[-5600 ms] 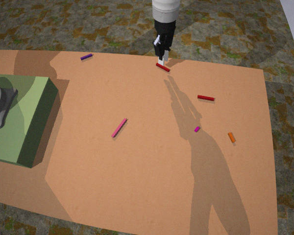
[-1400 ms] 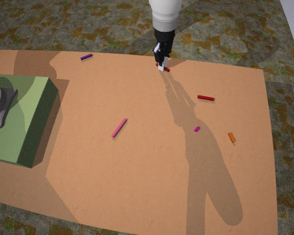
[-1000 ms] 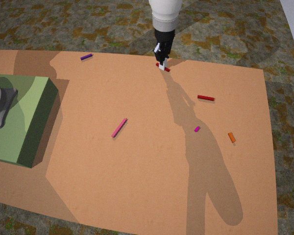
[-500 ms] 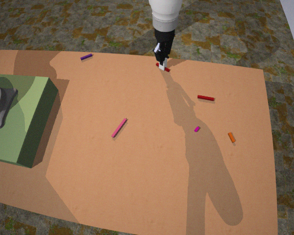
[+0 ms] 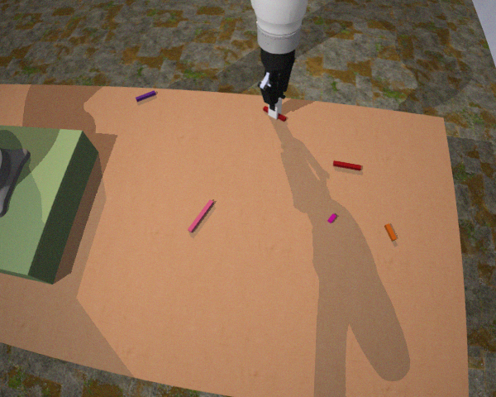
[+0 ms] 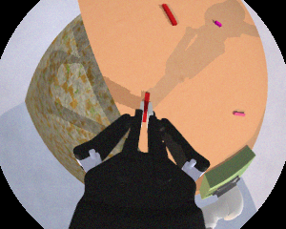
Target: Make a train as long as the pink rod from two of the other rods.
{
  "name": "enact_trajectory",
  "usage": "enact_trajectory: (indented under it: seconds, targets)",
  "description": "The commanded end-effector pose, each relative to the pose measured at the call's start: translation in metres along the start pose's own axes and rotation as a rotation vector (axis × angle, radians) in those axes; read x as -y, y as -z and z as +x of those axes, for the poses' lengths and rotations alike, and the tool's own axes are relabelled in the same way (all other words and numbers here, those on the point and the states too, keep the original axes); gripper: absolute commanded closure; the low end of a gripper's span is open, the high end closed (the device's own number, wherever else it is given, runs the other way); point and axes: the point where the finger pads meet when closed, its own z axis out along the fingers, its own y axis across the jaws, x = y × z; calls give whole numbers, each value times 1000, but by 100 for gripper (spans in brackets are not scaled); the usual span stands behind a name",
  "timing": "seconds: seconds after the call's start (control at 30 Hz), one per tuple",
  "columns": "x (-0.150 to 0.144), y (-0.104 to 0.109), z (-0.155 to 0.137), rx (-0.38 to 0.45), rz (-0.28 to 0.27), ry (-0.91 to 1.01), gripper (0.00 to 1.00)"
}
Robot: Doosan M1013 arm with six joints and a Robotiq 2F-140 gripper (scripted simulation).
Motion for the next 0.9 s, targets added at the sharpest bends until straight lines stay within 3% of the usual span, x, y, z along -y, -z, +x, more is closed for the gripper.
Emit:
enact_trajectory:
  seconds: [0.0, 0.17, 0.43, 0.67, 0.87]
  targets:
    - [0, -1, 0, -5, -3, 0, 88]
    - [0, 17, -1, -5, -3, 0, 88]
    - [0, 75, -1, -5, -3, 0, 88]
    - [0, 96, -1, -5, -3, 0, 88]
    - [0, 97, -1, -5, -3, 0, 88]
